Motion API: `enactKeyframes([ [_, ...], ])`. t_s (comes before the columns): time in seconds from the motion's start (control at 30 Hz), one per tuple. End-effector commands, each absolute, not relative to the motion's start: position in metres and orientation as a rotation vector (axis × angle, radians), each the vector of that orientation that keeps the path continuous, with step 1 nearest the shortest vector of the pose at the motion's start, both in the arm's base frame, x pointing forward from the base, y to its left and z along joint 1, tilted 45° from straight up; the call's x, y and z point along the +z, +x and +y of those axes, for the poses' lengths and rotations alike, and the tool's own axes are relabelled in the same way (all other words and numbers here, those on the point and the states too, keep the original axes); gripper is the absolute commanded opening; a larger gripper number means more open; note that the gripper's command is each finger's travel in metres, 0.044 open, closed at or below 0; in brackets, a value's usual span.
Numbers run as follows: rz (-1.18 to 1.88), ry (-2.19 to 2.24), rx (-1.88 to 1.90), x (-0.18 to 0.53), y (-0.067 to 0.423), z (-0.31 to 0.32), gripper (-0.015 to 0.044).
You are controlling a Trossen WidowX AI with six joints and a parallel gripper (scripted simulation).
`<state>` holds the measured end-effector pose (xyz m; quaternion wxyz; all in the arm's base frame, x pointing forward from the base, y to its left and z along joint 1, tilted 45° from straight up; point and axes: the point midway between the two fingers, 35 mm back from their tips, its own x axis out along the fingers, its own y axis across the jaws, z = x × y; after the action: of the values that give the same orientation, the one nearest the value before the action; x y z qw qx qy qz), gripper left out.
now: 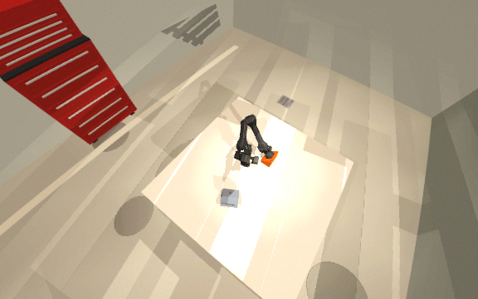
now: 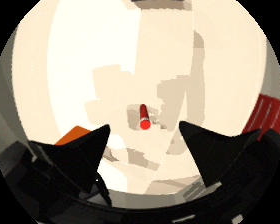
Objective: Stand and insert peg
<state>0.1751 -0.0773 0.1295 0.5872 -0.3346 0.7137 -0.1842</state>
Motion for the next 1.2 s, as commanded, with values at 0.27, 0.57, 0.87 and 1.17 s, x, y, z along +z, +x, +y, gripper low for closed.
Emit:
enactKeyframes([
  [0.27, 1.659, -0.785, -0.428, 0.116, 0.173, -0.091, 0.044],
  [0.57, 1.658, -0.787, -0.43, 0.106, 0.171, -0.102, 0.044],
  [0.87, 1.659, -0.79, -0.435, 0.097, 0.168, -0.112, 0.044],
  [1.17, 1.663, -0.783, -0.434, 0.098, 0.17, -0.111, 0.0256],
])
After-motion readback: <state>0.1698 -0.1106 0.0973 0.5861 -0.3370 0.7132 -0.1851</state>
